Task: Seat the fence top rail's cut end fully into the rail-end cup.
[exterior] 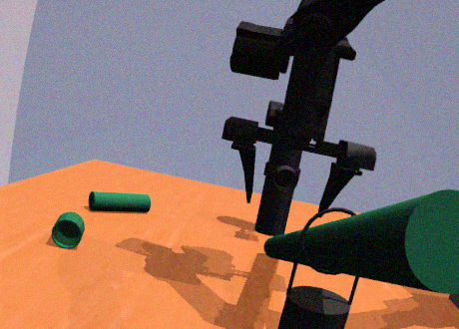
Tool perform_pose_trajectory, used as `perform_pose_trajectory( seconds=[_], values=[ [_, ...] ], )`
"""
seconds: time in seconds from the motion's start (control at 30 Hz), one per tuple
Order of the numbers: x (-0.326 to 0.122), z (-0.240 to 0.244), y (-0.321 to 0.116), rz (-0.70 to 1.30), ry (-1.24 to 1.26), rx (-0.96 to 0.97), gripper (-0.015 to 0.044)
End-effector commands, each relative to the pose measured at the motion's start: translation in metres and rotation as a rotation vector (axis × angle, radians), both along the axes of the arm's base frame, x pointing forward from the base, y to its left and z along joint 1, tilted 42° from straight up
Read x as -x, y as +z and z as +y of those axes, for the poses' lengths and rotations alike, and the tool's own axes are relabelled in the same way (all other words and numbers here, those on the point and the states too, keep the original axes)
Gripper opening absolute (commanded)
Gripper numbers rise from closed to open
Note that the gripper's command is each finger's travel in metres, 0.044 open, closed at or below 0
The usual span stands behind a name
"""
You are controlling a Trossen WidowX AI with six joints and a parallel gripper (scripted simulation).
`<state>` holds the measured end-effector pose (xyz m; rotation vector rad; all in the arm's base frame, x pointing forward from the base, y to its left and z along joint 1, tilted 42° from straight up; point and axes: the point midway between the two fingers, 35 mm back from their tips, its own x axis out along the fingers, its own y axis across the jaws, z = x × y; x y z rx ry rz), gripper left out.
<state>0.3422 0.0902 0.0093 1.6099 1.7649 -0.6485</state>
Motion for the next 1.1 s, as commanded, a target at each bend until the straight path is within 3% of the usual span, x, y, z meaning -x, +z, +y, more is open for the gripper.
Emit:
perform_pose_trajectory(
  seconds=[0.0, 1.07],
  values=[
    [0.003, 0.009, -0.012, 0.015, 0.000, -0.004, 0.0440],
    [0.004, 0.038, -0.043, 0.015, 0.000, -0.004, 0.0440]
  ],
)
